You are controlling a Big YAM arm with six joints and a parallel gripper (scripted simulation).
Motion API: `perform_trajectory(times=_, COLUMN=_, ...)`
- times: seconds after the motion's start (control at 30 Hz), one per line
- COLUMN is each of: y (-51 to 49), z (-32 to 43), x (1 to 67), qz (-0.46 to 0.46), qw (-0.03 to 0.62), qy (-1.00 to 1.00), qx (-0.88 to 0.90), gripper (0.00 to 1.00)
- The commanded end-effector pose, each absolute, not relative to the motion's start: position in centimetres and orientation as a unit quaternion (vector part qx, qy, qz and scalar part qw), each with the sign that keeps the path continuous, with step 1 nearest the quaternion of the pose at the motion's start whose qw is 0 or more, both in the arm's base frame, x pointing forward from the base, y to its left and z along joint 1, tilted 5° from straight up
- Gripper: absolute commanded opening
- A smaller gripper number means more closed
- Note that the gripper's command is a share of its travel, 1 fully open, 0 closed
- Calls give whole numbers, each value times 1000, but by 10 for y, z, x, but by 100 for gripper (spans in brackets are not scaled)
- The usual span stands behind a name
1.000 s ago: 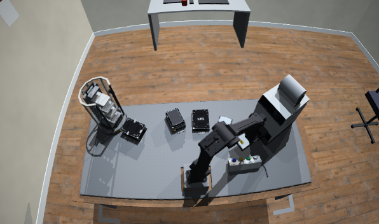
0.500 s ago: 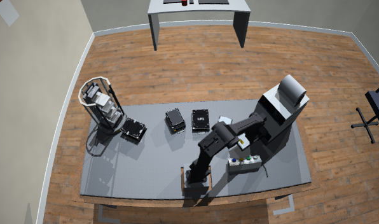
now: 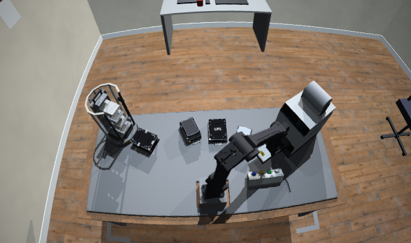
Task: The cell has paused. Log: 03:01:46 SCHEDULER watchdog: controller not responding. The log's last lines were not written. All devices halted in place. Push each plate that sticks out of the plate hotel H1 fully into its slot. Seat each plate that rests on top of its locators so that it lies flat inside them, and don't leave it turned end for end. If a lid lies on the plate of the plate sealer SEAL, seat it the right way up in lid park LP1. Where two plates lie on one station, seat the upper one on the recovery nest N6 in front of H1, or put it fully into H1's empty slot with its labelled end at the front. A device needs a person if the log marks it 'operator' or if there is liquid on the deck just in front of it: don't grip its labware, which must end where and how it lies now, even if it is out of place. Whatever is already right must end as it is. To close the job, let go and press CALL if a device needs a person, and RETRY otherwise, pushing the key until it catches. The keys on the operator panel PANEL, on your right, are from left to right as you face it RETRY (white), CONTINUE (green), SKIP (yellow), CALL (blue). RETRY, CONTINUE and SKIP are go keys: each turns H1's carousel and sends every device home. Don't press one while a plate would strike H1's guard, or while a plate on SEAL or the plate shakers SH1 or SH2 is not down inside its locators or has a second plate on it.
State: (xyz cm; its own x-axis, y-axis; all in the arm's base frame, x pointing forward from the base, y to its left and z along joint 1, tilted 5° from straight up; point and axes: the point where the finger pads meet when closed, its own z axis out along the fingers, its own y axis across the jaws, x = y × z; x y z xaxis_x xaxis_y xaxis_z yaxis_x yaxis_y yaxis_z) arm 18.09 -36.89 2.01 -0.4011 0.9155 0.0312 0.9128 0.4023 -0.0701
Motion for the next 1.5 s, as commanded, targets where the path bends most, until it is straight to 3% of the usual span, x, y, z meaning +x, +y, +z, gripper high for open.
perform_trajectory(times=0.0, y=-392, z=42, x=186, qz=33, qw=12, qy=-832, qx=-554, gripper=84)
perform_trajectory(times=1.47, y=-380, z=37, x=188, qz=28, qw=20, qy=-836, qx=-548, gripper=84)
